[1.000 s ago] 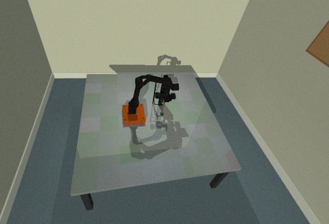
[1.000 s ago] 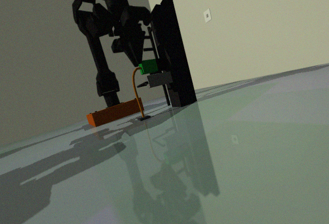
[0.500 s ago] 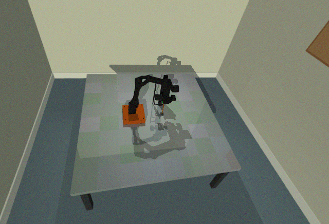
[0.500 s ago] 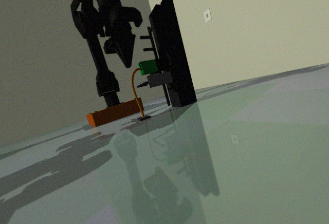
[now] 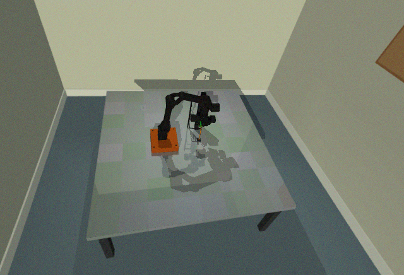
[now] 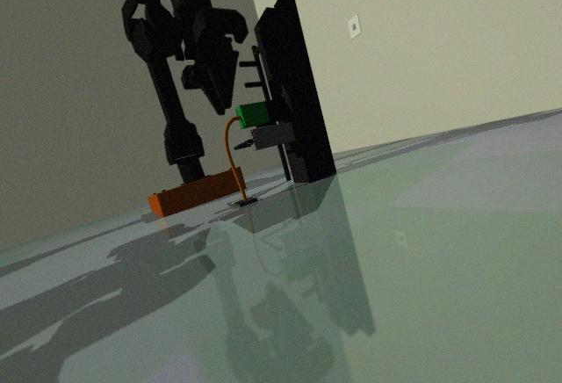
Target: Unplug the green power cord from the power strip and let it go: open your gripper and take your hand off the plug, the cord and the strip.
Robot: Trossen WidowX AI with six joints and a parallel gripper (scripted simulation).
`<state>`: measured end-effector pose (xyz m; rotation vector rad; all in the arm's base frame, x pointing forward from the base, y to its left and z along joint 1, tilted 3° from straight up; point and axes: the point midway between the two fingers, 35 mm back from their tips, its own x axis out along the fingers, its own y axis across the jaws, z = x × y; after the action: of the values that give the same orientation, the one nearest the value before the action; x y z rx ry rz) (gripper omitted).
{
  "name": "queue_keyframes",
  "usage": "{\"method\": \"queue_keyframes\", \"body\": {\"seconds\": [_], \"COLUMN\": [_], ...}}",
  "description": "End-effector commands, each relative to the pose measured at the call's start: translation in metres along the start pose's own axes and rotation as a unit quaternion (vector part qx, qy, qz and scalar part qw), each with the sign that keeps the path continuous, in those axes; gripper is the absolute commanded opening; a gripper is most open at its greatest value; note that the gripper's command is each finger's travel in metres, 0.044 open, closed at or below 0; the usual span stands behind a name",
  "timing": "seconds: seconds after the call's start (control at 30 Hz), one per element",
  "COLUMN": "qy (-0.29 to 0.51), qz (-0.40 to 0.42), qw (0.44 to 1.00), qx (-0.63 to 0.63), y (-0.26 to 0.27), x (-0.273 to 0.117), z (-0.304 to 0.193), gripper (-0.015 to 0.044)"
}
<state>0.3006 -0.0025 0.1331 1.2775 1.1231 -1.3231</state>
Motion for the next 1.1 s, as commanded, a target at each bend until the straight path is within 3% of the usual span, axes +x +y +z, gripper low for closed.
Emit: {"method": "queue_keyframes", "body": {"seconds": [0.0, 1.07], "qy": [-0.008, -0.006], "qz": [0.0, 0.0], "qw": [1.0, 1.0], "qx": [0.013, 0.013], "y": [0.0, 0.002], "x": [-0.006, -0.004], "z": [0.001, -0.037], "gripper": [0.016, 0.016]}}
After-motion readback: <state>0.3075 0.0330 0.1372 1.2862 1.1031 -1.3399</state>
